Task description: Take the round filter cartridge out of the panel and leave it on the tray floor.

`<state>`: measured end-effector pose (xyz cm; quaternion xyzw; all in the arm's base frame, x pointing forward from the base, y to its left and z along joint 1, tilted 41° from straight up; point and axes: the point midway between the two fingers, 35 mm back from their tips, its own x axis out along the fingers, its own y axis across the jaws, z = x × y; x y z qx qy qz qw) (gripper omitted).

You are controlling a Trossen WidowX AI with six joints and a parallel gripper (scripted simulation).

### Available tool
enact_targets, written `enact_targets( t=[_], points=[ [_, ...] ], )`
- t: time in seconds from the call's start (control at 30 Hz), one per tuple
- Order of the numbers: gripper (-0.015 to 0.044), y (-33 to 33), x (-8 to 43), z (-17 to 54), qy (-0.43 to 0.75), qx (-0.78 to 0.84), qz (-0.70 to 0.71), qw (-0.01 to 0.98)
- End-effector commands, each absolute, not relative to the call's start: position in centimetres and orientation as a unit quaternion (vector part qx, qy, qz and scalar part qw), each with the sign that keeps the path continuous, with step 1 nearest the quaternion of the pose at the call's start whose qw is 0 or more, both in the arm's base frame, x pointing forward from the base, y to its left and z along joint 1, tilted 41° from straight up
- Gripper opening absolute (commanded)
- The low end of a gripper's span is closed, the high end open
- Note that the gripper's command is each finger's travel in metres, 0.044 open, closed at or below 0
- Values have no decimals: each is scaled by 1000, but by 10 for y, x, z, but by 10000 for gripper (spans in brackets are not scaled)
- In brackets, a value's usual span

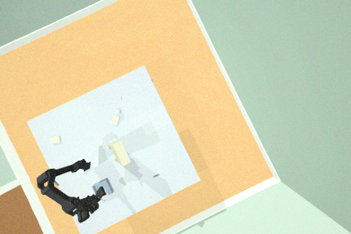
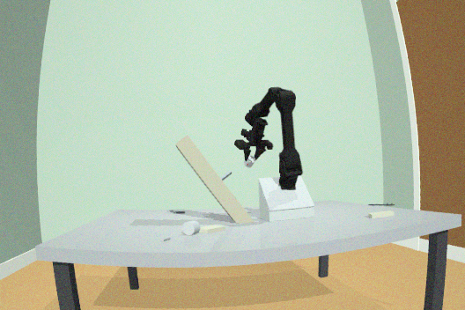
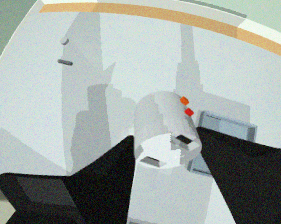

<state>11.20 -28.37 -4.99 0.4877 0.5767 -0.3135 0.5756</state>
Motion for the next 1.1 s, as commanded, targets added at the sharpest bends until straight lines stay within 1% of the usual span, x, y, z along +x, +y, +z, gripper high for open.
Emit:
enact_targets(
  t=[0.0,0.37,0.73,1.07],
  points=[
    [0,-283,87,-68,574,498,-352,546],
    [0,-265,18,-115,562,516,-446,468],
    [0,-222,-50,-155,547,525,-528,382],
    [0,-211,-58,-164,545,526,-538,370]
  ],
)
